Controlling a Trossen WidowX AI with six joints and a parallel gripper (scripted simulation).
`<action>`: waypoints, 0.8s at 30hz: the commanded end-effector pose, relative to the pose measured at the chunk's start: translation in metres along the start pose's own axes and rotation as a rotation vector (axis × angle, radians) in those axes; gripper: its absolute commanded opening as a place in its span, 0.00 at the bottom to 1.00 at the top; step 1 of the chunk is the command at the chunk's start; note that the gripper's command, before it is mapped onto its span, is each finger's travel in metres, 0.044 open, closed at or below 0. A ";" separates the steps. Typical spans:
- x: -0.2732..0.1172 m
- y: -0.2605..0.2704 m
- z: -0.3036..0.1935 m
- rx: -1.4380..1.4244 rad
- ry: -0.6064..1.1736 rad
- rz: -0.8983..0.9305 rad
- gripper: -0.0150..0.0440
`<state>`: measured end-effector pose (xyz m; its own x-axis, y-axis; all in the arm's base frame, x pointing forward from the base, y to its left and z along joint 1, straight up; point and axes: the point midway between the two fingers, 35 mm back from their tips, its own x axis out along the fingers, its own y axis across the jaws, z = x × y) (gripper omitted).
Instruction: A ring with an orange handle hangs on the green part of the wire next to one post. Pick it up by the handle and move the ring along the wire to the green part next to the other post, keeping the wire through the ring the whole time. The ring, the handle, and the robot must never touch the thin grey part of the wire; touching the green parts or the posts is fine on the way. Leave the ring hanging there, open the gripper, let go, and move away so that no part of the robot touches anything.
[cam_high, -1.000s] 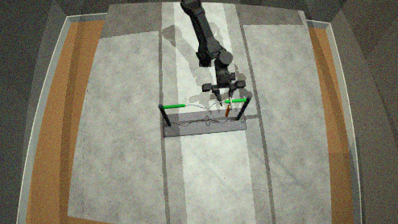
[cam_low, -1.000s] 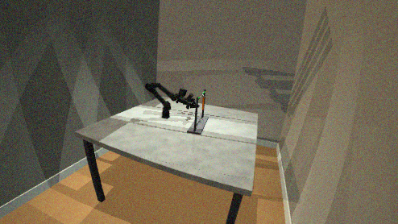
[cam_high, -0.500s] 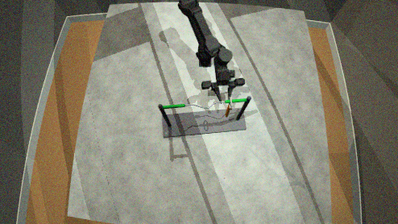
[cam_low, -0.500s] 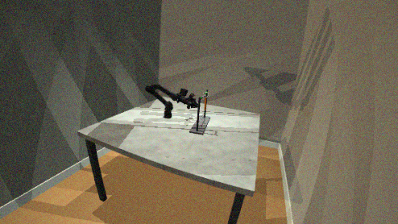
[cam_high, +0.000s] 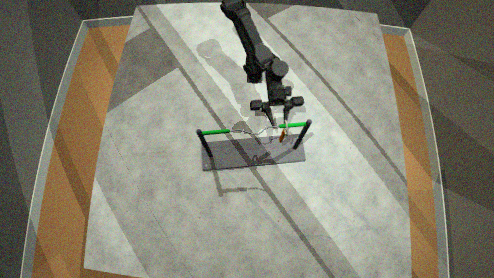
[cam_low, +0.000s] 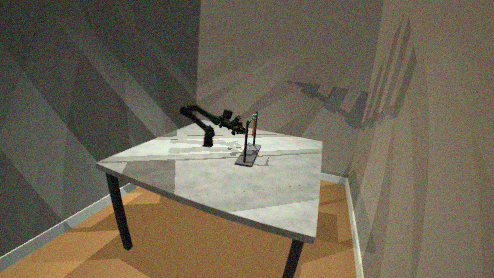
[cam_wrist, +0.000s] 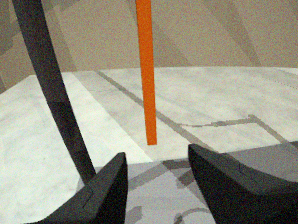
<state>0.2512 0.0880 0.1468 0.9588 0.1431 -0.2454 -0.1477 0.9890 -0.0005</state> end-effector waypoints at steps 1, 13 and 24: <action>-0.012 0.001 0.002 0.004 -0.004 0.001 0.70; -0.042 -0.003 -0.001 0.004 -0.004 0.001 1.00; -0.042 -0.003 -0.001 0.004 -0.004 0.001 1.00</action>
<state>0.2118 0.0801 0.1552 0.9587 0.1474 -0.2433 -0.1526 0.9883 -0.0023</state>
